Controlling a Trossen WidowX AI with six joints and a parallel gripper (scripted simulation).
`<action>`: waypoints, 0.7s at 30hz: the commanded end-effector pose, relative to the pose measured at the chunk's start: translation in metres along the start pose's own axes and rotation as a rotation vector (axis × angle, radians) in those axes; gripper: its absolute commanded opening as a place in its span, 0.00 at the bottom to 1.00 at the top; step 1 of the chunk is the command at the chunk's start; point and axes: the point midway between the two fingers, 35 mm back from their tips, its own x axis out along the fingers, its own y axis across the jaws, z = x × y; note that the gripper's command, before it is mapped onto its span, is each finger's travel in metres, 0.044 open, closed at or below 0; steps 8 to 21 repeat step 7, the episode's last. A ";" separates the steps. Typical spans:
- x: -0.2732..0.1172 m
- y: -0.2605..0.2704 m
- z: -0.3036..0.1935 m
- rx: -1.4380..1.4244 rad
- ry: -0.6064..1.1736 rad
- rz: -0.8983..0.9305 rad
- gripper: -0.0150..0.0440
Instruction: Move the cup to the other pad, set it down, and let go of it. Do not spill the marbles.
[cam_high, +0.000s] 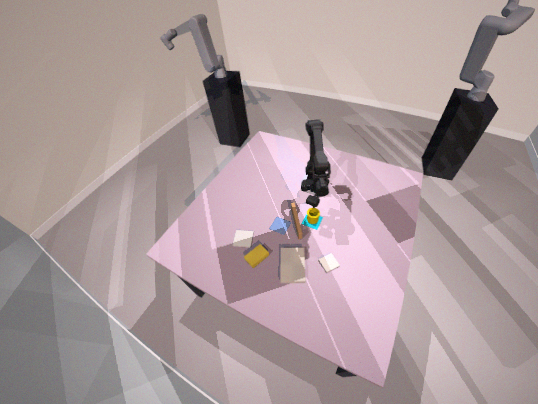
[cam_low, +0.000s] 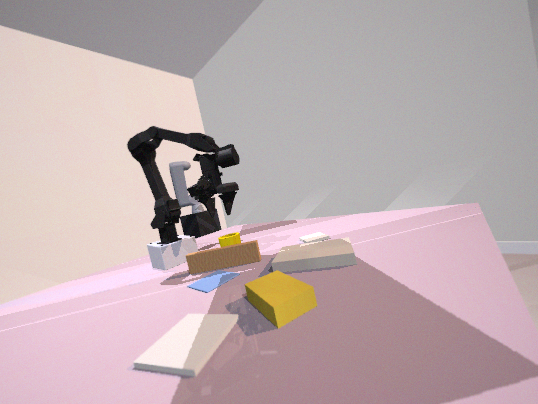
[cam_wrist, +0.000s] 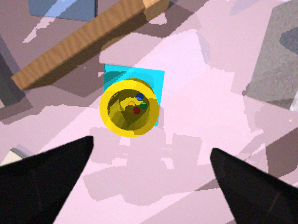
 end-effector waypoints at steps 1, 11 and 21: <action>-0.012 0.000 0.000 0.005 -0.001 0.010 1.00; -0.008 0.000 -0.001 0.001 0.002 0.005 1.00; -0.008 0.000 -0.001 0.001 0.002 0.005 1.00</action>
